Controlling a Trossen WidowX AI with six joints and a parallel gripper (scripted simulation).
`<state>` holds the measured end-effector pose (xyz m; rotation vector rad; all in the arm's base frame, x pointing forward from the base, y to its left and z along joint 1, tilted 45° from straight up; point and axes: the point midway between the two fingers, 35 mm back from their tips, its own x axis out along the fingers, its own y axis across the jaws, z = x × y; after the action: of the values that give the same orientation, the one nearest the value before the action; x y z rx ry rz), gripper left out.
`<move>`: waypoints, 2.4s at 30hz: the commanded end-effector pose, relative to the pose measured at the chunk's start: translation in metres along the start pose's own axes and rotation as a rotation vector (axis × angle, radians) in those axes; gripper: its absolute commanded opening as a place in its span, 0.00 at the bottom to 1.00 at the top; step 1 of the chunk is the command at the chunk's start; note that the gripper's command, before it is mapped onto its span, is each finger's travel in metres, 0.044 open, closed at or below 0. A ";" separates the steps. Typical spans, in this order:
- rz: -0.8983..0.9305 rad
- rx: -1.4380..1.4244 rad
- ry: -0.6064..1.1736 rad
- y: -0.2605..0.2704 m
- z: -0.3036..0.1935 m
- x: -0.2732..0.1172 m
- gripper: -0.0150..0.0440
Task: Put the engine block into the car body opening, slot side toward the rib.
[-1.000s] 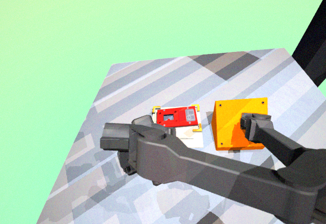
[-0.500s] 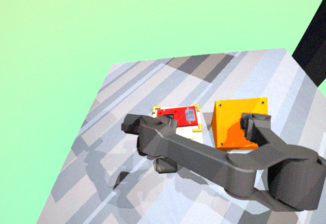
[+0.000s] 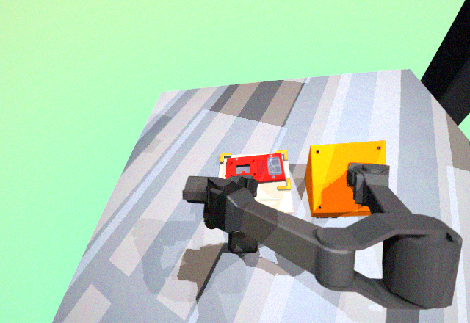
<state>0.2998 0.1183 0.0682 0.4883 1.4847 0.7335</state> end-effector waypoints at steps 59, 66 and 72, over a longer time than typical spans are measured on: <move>-0.002 0.009 -0.001 -0.001 0.005 0.028 0.25; -0.005 0.009 -0.001 -0.003 0.009 0.006 0.25; -0.006 0.009 -0.001 -0.004 0.010 -0.013 0.25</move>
<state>0.3076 0.1176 0.0654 0.4972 1.4968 0.7228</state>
